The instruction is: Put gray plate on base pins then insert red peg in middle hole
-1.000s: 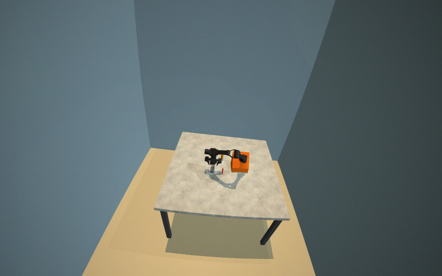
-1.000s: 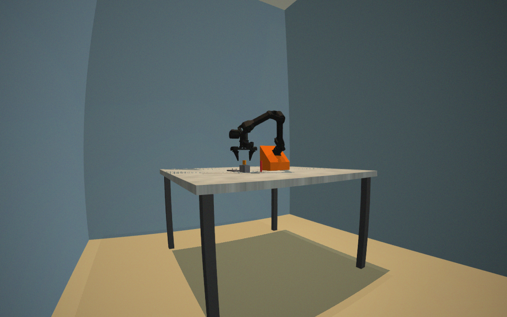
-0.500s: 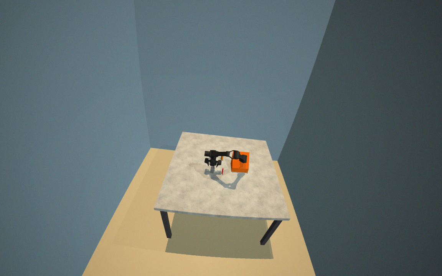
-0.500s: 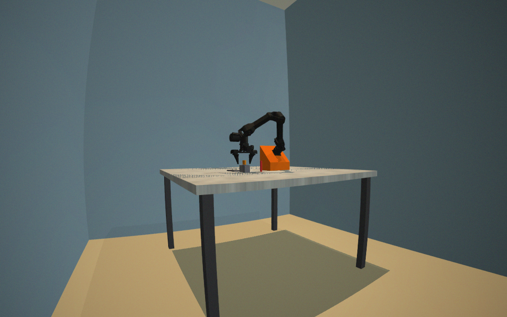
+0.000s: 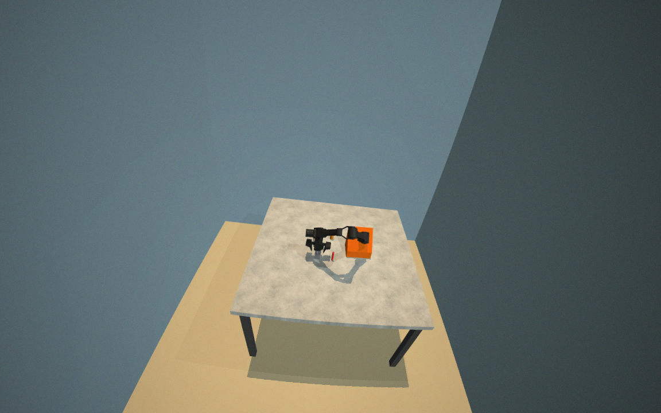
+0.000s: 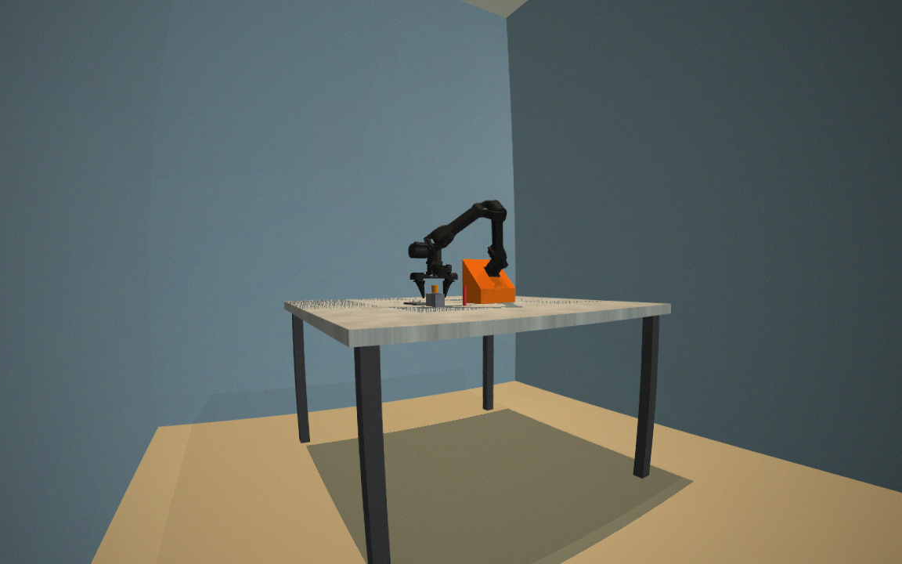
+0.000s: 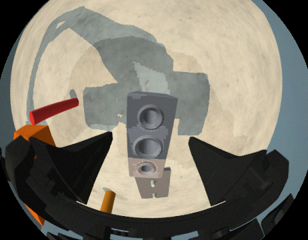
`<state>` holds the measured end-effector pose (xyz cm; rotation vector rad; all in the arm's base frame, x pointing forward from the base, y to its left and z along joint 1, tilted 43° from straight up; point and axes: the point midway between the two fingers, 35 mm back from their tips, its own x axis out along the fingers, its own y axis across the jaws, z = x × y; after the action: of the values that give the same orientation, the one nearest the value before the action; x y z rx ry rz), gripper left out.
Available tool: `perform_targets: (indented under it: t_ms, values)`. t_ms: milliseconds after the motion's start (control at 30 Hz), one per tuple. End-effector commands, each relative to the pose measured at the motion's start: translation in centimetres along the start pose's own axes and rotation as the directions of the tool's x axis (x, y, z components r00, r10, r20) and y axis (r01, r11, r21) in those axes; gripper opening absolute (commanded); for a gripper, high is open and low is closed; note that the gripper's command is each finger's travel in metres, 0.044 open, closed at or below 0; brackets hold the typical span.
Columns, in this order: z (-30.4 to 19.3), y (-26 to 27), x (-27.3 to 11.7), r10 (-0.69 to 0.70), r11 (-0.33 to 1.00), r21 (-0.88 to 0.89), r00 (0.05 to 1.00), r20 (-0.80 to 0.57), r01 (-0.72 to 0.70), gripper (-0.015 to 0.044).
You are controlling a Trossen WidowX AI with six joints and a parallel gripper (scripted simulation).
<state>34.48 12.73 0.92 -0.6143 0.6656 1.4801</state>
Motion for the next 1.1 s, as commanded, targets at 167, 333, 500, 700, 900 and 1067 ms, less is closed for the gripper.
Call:
perform_targets:
  t_ms: [167,333,500,700,900,1067]
  values:
    - [0.0,0.3,1.7,0.009,1.0,0.009,1.0,0.004,-0.009,0.044]
    - [0.0,0.4,2.5,0.009,1.0,0.009,1.0,0.005,-0.009,0.044]
    - [0.0,0.4,2.6,0.009,1.0,0.009,1.0,0.005,-0.009,0.0361]
    - [0.0,0.4,2.6,0.009,1.0,0.009,1.0,0.005,-0.009,0.0204]
    - [0.0,0.4,2.6,0.009,1.0,0.009,1.0,0.005,-0.009,0.0085]
    - [0.0,0.4,2.6,0.009,1.0,0.009,1.0,0.005,-0.009,0.0052]
